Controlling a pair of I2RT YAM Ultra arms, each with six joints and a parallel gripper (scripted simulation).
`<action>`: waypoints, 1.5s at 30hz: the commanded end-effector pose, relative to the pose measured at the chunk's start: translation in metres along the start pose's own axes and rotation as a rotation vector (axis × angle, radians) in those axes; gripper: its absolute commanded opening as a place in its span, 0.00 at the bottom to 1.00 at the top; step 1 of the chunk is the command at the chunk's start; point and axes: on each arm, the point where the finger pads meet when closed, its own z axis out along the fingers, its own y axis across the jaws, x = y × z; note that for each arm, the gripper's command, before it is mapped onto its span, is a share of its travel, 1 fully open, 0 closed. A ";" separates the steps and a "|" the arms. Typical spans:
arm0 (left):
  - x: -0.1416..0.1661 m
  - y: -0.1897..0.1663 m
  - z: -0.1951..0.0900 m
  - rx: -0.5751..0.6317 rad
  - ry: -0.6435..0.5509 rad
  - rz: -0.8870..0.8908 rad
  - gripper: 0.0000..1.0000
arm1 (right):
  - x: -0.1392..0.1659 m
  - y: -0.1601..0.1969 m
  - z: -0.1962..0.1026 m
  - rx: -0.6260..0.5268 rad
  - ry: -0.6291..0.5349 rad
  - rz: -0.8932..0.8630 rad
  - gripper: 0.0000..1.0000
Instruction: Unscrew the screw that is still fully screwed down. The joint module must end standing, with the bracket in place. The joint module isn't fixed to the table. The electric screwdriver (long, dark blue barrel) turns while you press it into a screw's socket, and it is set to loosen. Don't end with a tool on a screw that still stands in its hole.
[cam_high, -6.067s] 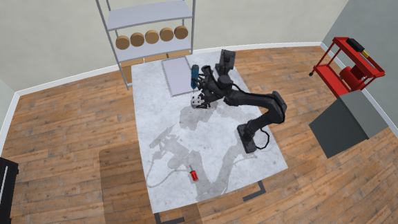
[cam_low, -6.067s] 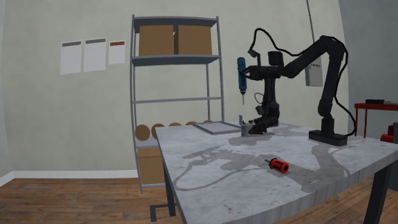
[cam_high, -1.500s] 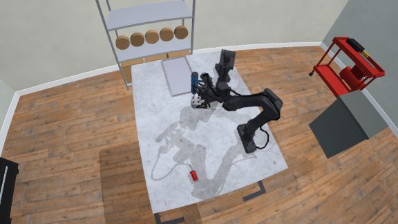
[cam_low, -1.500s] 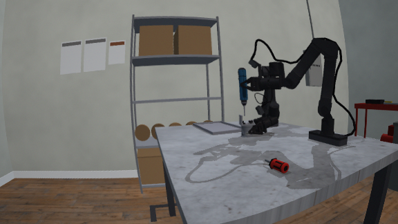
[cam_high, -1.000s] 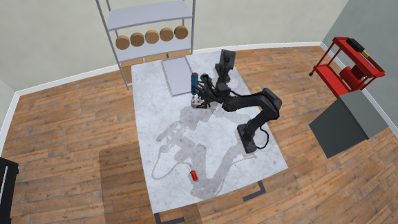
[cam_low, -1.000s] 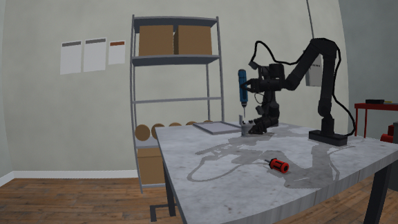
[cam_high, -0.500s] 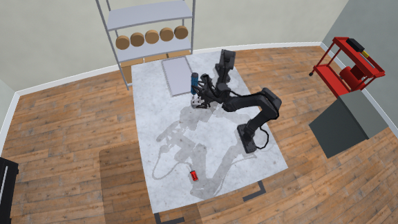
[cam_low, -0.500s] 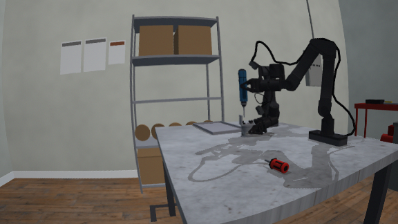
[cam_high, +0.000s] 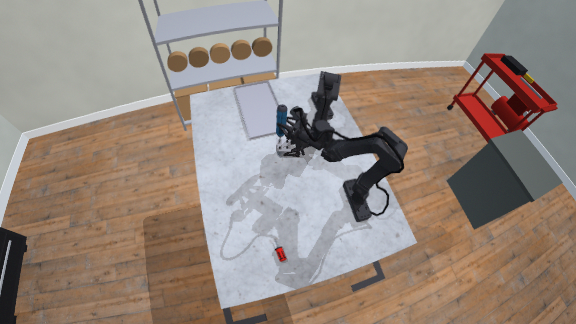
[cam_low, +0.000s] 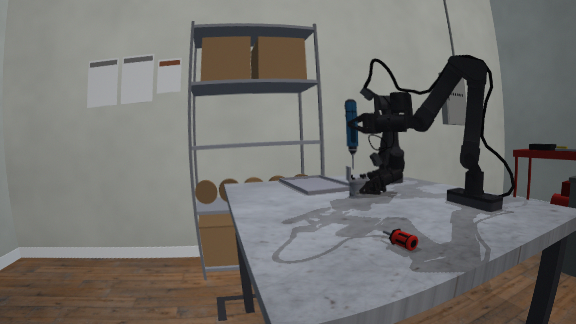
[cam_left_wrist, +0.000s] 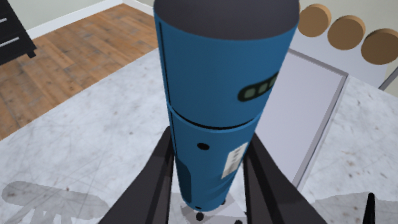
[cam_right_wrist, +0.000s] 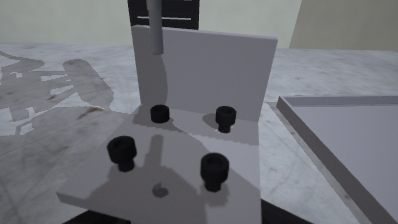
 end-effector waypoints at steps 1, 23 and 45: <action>-0.024 -0.001 -0.001 0.007 -0.094 -0.005 0.42 | -0.003 0.001 0.000 -0.001 -0.005 0.010 0.59; -0.040 0.000 0.000 0.005 -0.130 -0.005 0.42 | -0.003 0.001 0.000 -0.001 -0.005 0.010 0.59; -0.039 0.001 -0.001 0.003 -0.129 -0.004 0.42 | -0.003 0.001 0.000 -0.001 -0.005 0.010 0.59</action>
